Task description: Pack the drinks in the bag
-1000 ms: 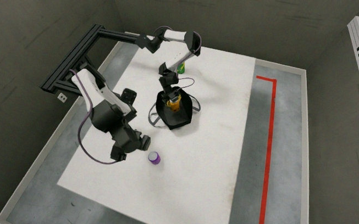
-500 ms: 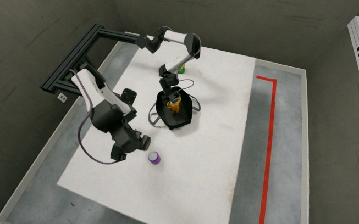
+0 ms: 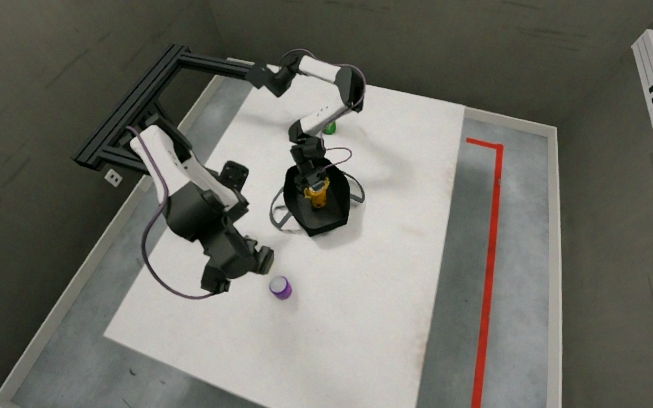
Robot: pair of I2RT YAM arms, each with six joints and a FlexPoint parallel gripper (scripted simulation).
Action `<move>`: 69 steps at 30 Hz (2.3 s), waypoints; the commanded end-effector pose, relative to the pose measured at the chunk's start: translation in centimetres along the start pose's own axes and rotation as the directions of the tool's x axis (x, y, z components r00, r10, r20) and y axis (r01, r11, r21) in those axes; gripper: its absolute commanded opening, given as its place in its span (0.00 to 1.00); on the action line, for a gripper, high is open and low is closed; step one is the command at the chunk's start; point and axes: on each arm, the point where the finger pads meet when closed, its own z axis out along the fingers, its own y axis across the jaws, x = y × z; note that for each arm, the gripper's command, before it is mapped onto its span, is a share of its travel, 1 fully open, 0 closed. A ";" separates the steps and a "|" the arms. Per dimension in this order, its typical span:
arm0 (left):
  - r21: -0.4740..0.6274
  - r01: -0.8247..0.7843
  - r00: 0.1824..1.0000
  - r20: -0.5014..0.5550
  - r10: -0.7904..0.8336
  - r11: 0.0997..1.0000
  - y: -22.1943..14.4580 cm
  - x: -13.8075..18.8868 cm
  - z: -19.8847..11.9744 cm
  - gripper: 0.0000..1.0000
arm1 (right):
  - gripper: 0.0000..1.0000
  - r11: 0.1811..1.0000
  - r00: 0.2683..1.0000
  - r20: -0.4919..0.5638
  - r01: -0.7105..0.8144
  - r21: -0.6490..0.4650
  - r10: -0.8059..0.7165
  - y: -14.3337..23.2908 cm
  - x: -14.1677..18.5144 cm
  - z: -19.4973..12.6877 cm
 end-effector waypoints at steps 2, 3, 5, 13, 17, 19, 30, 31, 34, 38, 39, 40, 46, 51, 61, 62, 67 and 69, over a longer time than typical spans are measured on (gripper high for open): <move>-0.007 0.048 0.996 0.072 -0.047 0.999 0.5 -1.7 0.9 0.67 | 1.00 0.999 1.000 0.025 0.000 -0.033 0.001 0.1 -0.4 -1.2; -0.008 0.049 0.996 0.077 -0.049 0.999 0.6 -1.9 0.9 0.67 | 1.00 0.999 1.000 0.025 0.000 -0.033 0.001 0.1 -0.4 -1.2; -0.003 0.051 0.994 0.101 -0.050 0.999 0.4 -3.2 0.3 0.67 | 1.00 0.999 1.000 0.025 0.000 -0.033 0.001 0.1 -0.4 -1.2; -0.008 0.051 0.996 0.080 -0.050 0.999 0.5 -1.9 1.1 0.67 | 1.00 0.999 1.000 0.025 0.000 -0.033 0.001 0.1 -0.4 -1.2; -0.010 0.051 0.996 0.072 -0.051 0.999 0.7 -1.5 1.3 0.67 | 1.00 0.999 1.000 0.025 0.000 -0.033 0.001 0.1 -0.4 -1.2; -0.007 0.047 0.996 0.070 -0.046 0.999 0.5 -1.1 1.4 0.67 | 1.00 0.999 1.000 0.025 0.000 -0.033 0.001 0.1 -0.4 -1.2; -0.013 0.053 0.996 0.073 -0.052 0.999 0.7 -1.0 2.1 0.67 | 1.00 0.999 1.000 0.025 0.000 -0.033 0.001 0.1 -0.4 -1.2; -0.016 0.062 0.994 0.090 -0.060 0.998 1.0 -2.0 1.8 0.67 | 1.00 0.999 1.000 0.025 0.000 -0.033 0.001 0.1 -0.4 -1.2; -0.005 0.044 0.996 0.077 -0.043 0.999 0.3 -1.0 1.9 0.67 | 1.00 0.999 1.000 0.025 0.000 -0.033 0.001 0.1 -0.4 -1.2; -0.005 0.045 0.995 0.086 -0.045 0.999 0.3 -1.3 2.0 0.67 | 1.00 0.999 1.000 0.025 0.000 -0.033 0.001 0.1 -0.4 -1.2; -0.003 0.043 0.995 0.085 -0.042 0.999 0.1 -1.1 2.1 0.67 | 1.00 0.999 1.000 0.025 0.000 -0.033 0.001 0.1 -0.4 -1.2; -0.013 0.054 0.995 0.082 -0.053 0.998 0.8 -1.1 2.4 0.67 | 1.00 0.999 1.000 0.025 0.000 -0.033 0.001 0.1 -0.4 -1.2; -0.012 0.049 0.996 0.074 -0.048 0.999 0.5 -0.4 2.9 0.67 | 1.00 0.999 1.000 0.025 0.000 -0.033 0.001 0.1 -0.4 -1.2; -0.007 0.045 0.996 0.082 -0.044 0.999 0.3 -0.6 2.7 0.67 | 1.00 0.999 1.000 0.025 0.000 -0.033 0.001 0.1 -0.4 -1.2; -0.010 0.058 0.991 0.118 -0.056 0.998 0.6 -2.4 2.4 0.84 | 1.00 0.999 1.000 0.025 0.000 -0.033 0.001 0.1 -0.4 -1.2; -0.017 0.064 0.992 0.110 -0.062 0.998 1.0 -2.1 2.7 0.84 | 1.00 0.999 1.000 0.025 0.000 -0.033 0.001 0.1 -0.4 -1.2; -0.020 0.063 0.994 0.091 -0.061 0.998 1.2 -1.2 3.0 0.84 | 1.00 0.999 1.000 0.025 0.000 -0.033 0.001 0.1 -0.4 -1.2; -0.017 0.058 0.995 0.086 -0.056 0.998 1.1 -0.9 2.9 0.84 | 1.00 0.999 1.000 0.025 0.000 -0.033 0.001 0.1 -0.4 -1.2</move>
